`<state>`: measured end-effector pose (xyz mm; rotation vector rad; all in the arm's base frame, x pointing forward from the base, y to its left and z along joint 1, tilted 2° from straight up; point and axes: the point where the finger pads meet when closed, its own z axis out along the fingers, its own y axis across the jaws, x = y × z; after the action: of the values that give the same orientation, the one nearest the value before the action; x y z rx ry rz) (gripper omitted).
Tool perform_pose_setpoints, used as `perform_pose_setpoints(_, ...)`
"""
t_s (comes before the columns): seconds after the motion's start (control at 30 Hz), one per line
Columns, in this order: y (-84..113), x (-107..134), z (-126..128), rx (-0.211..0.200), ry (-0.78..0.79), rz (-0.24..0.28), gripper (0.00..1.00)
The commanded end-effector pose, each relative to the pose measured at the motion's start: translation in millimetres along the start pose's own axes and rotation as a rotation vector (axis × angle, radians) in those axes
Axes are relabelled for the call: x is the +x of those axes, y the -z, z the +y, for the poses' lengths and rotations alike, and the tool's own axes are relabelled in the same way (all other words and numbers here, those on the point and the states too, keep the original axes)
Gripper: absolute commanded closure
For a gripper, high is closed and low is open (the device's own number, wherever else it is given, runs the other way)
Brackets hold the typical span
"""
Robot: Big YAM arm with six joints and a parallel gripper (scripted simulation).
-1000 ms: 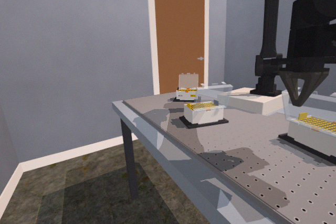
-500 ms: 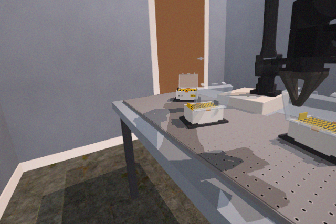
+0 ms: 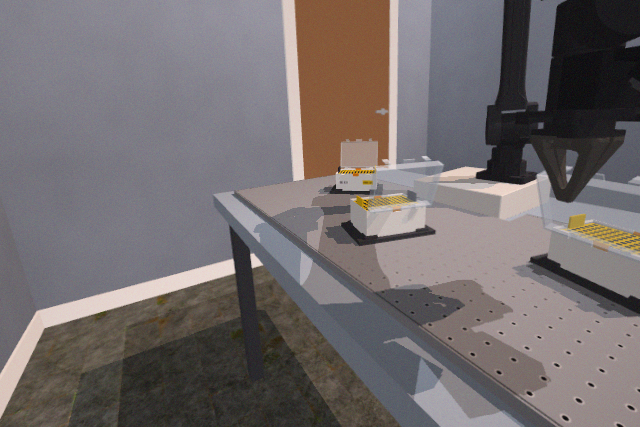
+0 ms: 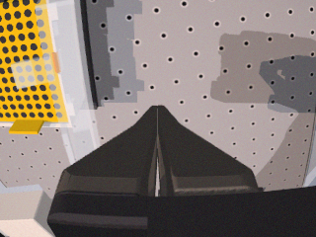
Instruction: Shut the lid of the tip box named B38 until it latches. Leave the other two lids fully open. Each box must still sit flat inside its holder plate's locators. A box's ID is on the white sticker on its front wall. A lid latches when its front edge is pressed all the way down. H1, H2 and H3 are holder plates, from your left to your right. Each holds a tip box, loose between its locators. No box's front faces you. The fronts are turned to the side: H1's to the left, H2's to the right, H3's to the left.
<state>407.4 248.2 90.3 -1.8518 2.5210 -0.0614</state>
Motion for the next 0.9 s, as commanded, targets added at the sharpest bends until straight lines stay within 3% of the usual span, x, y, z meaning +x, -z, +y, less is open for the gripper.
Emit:
perform_pose_setpoints(0.0, 14.0, -7.3, 7.0, 0.023, -0.001, -0.026, 1.0)
perform_pose_setpoints(0.07, 23.6, -15.3, 2.7, 0.04, -0.002, -0.048, 1.0)
perform_pose_setpoints(0.2, 14.8, -6.8, 15.2, 0.022, -0.001, -0.025, 1.0)
perform_pose_setpoints(0.27, 26.3, -16.5, 9.6, 0.042, -0.002, -0.05, 1.0)
perform_pose_setpoints(0.4, 15.3, -7.2, 20.1, 0.023, -0.001, -0.027, 1.0)
perform_pose_setpoints(0.43, 36.0, -23.6, 7.6, 0.055, -0.003, -0.069, 1.0)
perform_pose_setpoints(0.53, 15.9, -6.8, 25.7, 0.022, -0.001, -0.025, 1.0)
perform_pose_setpoints(0.63, 25.9, -15.3, 22.8, 0.038, -0.002, -0.048, 1.0)
perform_pose_setpoints(0.7, 16.8, -7.3, 31.8, 0.023, -0.001, -0.028, 1.0)
perform_pose_setpoints(0.77, 16.8, -6.5, 35.1, 0.021, -0.001, -0.025, 1.0)
perform_pose_setpoints(0.83, 28.8, -16.7, 29.7, 0.04, -0.002, -0.051, 1.0)
perform_pose_setpoints(0.87, 23.4, -12.0, 34.7, 0.031, -0.002, -0.039, 1.0)
